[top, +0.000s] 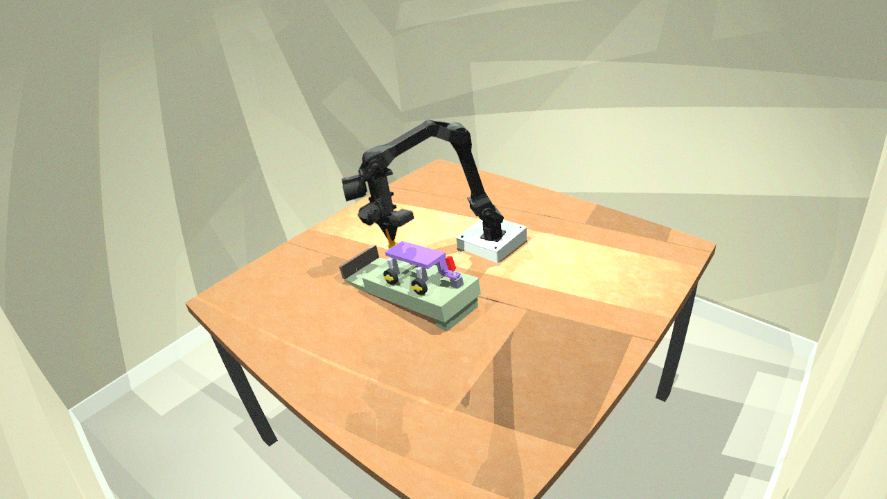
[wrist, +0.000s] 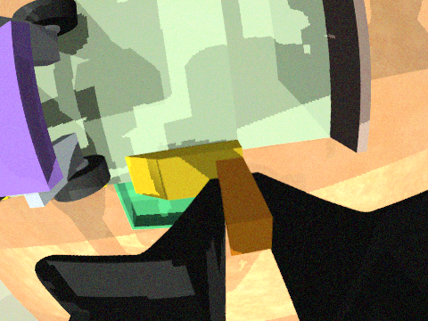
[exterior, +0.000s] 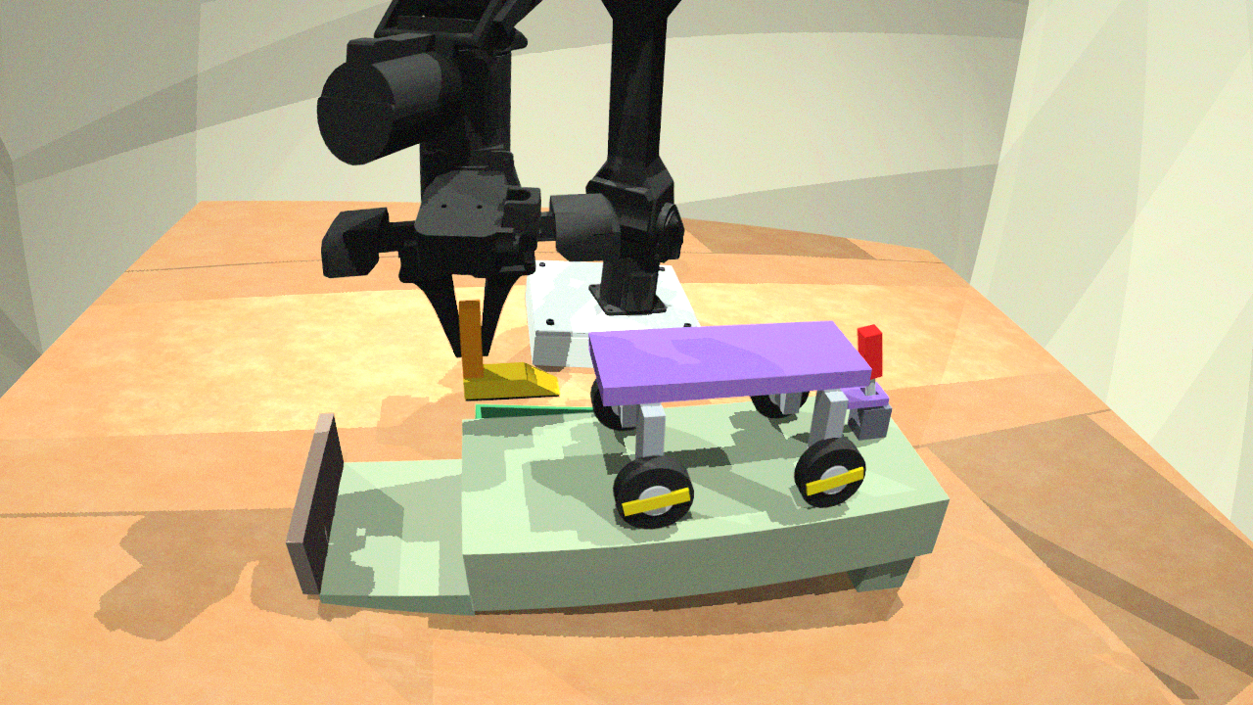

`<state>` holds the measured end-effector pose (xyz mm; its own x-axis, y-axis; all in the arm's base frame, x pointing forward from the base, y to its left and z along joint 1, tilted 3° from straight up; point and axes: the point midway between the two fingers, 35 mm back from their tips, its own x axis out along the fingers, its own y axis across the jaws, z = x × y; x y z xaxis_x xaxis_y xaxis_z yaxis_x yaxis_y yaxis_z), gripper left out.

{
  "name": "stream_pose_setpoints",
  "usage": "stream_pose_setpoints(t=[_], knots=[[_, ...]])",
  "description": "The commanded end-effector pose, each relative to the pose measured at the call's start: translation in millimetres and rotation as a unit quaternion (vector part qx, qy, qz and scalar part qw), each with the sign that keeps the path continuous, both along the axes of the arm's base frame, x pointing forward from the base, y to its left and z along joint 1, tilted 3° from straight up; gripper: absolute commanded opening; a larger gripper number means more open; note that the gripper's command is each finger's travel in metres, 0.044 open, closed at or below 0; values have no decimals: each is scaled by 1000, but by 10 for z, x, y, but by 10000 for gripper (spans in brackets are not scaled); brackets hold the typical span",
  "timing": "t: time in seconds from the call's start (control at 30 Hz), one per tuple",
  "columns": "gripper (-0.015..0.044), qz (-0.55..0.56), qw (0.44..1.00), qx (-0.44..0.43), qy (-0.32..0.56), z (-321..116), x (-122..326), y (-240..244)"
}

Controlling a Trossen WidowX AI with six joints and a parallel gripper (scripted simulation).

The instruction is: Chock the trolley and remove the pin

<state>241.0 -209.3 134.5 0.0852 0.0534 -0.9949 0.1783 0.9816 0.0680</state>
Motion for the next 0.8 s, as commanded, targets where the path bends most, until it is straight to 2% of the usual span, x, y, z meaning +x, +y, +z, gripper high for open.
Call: stream_pose_setpoints(t=[0.0,0.33,0.77], knots=[[0,-1,1000,3,1,-109,8,14],[0,-1,1000,3,1,-325,25,39],[0,-1,1000,4,1,-302,42,128]])
